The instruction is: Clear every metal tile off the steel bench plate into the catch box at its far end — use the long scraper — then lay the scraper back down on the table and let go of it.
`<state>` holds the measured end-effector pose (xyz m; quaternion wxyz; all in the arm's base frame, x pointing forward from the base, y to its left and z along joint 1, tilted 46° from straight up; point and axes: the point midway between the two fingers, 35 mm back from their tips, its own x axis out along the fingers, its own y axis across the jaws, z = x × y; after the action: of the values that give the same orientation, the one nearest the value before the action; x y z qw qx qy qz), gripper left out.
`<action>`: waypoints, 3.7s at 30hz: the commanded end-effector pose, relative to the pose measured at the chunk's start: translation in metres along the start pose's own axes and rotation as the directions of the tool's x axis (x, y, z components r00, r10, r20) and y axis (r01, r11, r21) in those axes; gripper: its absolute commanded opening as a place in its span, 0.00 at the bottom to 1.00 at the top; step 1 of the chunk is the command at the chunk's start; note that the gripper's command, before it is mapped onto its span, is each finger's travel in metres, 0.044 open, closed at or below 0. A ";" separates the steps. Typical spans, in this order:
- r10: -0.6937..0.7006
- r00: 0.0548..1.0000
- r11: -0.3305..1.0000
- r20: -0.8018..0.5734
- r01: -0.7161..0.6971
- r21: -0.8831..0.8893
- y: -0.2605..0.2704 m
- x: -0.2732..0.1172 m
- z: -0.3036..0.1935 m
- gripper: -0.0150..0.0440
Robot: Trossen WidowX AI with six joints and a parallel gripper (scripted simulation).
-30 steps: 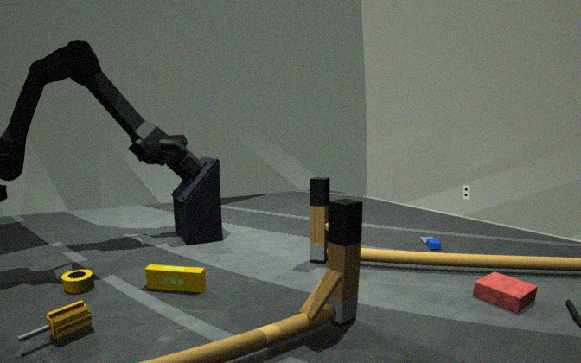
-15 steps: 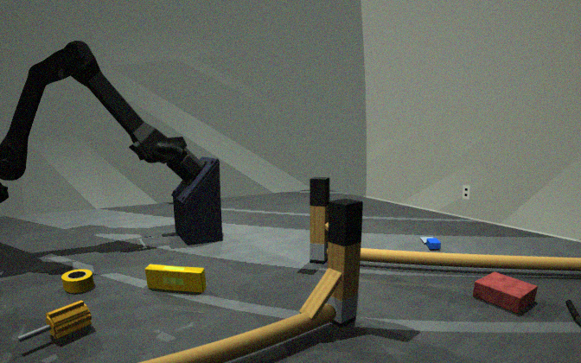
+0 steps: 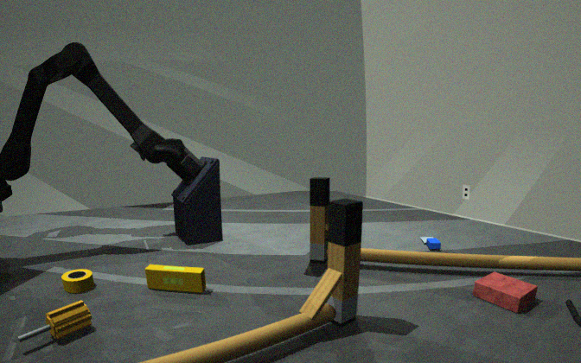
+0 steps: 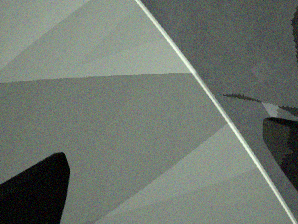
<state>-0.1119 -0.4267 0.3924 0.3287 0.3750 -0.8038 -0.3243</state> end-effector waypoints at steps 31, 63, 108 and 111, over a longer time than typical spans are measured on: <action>0.337 0.923 0.908 0.184 -0.370 0.196 0.120 0.025 0.123 1.00; 0.621 0.734 0.683 0.276 -0.679 0.268 0.240 -0.014 0.225 1.00; 0.892 0.389 0.317 0.231 -0.902 0.294 0.387 -0.144 0.309 1.00; 0.890 0.393 0.320 0.232 -0.900 0.295 0.386 -0.143 0.308 0.91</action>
<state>-0.4287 -0.0302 0.4698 0.3605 -0.0820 -0.9270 0.0633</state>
